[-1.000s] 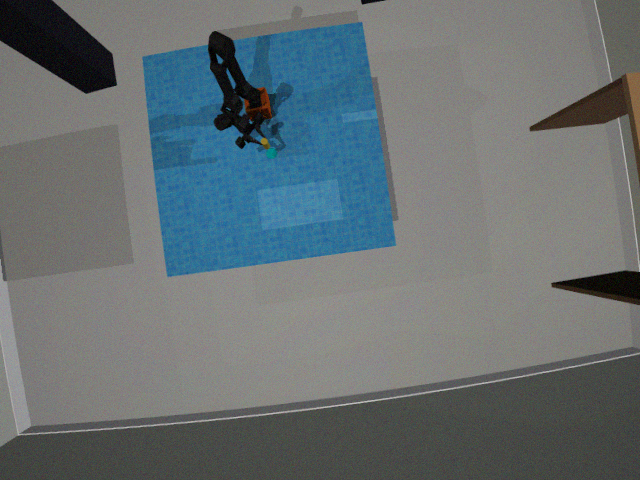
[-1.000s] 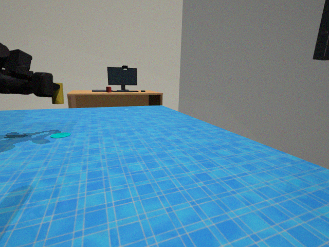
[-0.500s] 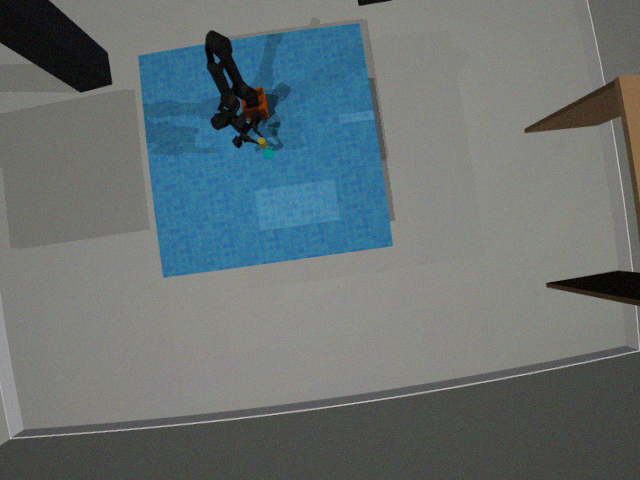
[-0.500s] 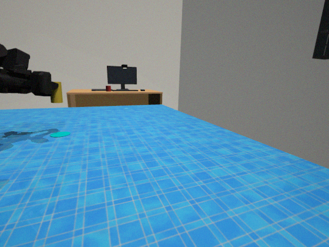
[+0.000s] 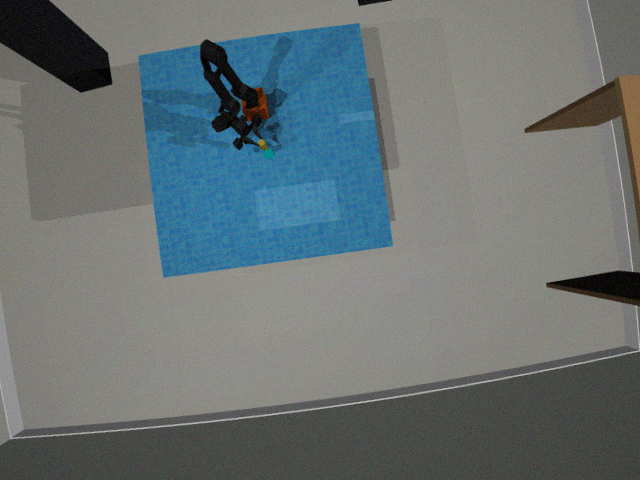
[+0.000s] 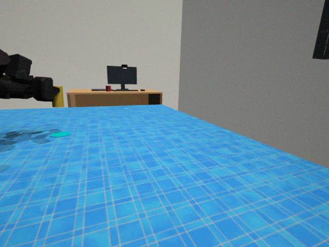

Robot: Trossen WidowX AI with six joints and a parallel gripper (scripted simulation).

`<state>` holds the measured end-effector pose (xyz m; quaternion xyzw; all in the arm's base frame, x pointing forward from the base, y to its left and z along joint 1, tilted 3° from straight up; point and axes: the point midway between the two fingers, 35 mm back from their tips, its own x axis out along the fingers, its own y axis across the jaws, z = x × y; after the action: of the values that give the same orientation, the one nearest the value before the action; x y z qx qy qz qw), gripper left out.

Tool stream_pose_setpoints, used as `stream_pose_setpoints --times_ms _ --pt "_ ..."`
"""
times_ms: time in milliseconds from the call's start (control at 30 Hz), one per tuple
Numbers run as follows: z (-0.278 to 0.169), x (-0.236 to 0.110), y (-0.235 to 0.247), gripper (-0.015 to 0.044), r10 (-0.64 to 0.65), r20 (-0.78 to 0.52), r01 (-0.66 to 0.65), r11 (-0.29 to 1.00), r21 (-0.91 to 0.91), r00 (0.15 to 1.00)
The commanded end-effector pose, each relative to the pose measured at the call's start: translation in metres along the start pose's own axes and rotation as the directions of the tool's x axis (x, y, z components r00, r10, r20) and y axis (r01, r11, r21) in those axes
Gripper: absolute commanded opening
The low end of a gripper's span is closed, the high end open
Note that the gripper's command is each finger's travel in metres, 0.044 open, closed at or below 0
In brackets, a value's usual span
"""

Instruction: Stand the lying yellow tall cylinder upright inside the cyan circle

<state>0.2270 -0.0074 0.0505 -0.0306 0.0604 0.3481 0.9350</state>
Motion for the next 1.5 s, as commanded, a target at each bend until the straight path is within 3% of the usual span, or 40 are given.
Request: stream_pose_setpoints --times_ms 0,1467 --pt "-0.005 0.001 -0.002 0.0105 0.003 0.004 -0.003 1.0 -0.003 1.0" --pt "-0.073 0.006 0.005 0.0105 0.004 0.004 -0.004 1.0 -0.001 1.0"
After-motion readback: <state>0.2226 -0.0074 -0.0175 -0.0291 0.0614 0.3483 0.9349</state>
